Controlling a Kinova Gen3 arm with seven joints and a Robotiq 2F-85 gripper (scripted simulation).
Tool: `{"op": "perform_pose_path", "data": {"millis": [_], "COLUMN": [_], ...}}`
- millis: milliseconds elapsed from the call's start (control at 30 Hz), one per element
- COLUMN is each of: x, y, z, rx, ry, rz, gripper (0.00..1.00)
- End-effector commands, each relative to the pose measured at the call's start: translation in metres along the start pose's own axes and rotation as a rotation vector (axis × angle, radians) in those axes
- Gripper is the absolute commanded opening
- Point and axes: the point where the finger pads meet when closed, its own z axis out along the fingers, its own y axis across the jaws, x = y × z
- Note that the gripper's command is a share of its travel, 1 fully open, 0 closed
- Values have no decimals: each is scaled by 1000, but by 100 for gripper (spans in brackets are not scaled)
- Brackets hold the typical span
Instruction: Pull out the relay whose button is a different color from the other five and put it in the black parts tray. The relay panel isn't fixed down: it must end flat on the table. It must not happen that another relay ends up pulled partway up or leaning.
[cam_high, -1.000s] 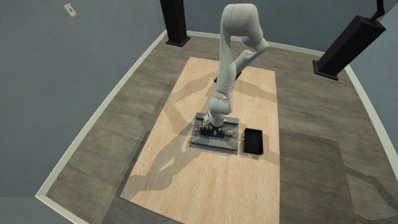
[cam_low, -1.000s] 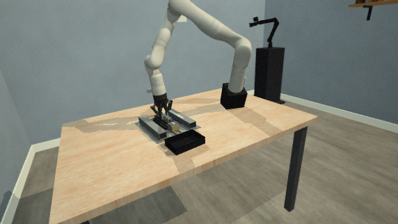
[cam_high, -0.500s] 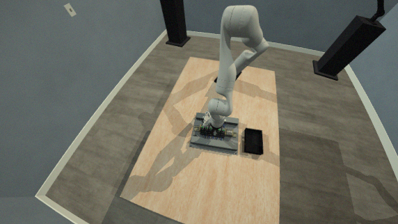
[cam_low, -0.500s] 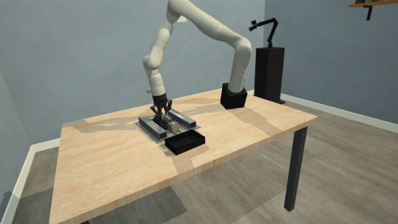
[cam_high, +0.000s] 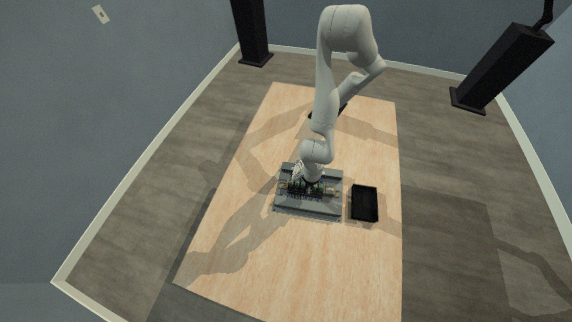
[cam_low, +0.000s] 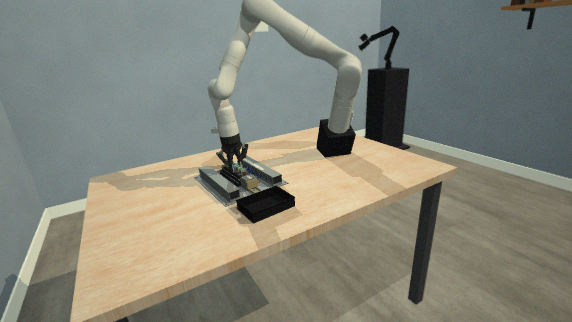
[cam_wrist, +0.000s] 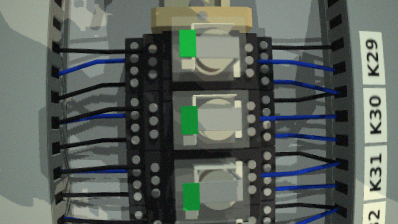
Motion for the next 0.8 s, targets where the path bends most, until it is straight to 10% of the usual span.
{"op": "perform_pose_path", "data": {"millis": [0, 767], "x": [0, 0], "y": [0, 1], "z": [-1, -1], "rx": [4, 46], "ry": [1, 1], "rz": [0, 0], "gripper": [0, 0]}}
